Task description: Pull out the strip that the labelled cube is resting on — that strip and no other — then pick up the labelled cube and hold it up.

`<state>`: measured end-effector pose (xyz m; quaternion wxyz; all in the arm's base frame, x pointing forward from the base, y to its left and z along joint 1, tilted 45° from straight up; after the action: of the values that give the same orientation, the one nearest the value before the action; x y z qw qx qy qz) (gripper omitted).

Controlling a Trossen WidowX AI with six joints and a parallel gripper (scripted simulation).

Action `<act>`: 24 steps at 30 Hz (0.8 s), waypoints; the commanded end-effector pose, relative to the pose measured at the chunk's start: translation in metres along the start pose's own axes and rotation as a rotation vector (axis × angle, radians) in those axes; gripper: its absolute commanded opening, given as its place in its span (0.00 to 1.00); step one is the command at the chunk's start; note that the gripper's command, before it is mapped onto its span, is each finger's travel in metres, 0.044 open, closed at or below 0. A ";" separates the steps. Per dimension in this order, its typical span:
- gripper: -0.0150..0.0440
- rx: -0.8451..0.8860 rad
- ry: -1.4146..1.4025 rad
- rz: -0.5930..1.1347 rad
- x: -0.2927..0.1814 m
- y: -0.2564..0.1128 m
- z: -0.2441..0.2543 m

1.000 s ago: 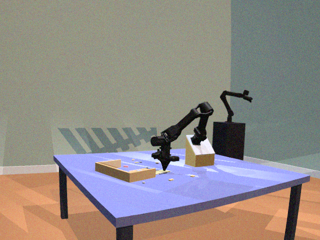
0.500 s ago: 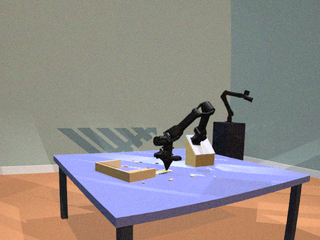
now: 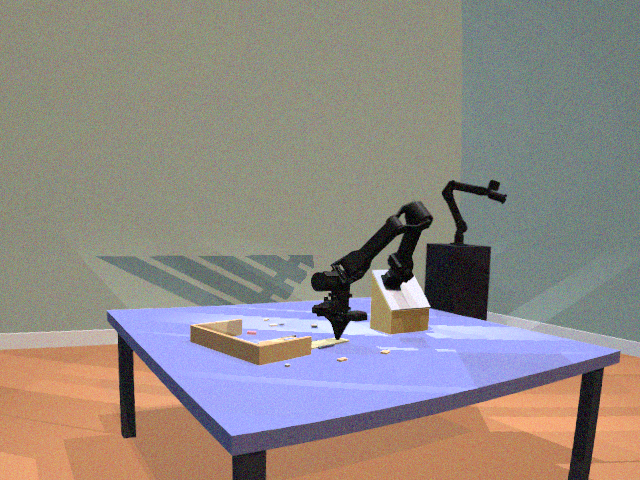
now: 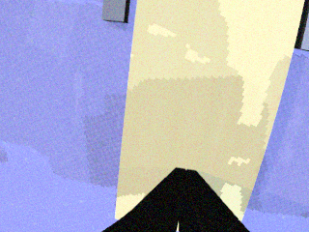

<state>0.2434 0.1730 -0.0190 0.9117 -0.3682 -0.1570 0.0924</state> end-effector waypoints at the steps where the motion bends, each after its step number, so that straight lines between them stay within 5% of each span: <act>1: 0.25 0.001 0.009 0.030 -0.016 0.004 -0.001; 24: 0.25 0.001 0.010 0.031 -0.046 0.004 -0.001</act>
<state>0.2156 0.1633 -0.0259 0.9116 -0.3685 -0.1578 0.0911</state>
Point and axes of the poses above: the point midway between the two fingers, 35 mm back from their tips, its own y axis out along the fingers, its own z axis across the jaws, x = y × z, the point moved 1 cm from there along -y, back along the fingers, and after that the axes turned 1 degree about y, right-handed, at the moved point
